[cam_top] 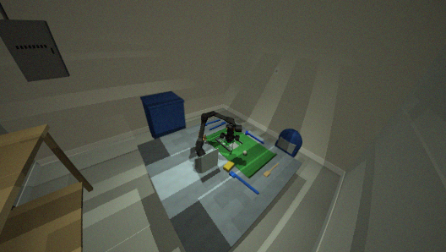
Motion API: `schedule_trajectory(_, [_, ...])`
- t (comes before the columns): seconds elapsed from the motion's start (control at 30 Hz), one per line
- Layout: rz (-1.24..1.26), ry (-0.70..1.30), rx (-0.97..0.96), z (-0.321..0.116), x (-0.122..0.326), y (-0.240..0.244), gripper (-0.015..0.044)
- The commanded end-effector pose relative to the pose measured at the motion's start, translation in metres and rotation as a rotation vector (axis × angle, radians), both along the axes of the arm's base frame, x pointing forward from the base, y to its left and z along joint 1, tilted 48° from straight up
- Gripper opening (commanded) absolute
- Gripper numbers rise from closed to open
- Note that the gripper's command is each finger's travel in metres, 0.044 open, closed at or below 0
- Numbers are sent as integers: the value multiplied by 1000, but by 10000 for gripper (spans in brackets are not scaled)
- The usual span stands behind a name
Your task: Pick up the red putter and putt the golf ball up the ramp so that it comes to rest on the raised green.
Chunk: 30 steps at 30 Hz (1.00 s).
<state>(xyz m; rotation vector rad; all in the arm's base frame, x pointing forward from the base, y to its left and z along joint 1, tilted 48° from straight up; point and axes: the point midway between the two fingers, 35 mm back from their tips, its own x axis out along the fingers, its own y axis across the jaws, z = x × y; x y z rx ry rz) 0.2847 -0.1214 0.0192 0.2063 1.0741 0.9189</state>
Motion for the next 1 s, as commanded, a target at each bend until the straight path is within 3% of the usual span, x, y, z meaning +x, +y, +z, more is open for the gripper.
schedule_trajectory(0.0, [-72, 78, 1, -19, -8, -21, 0])
schedule_trajectory(0.73, [-414, 495, 62, -126, -80, -98, 0])
schedule_trajectory(0.97, [-424, 507, 65, -133, -82, -96, 0])
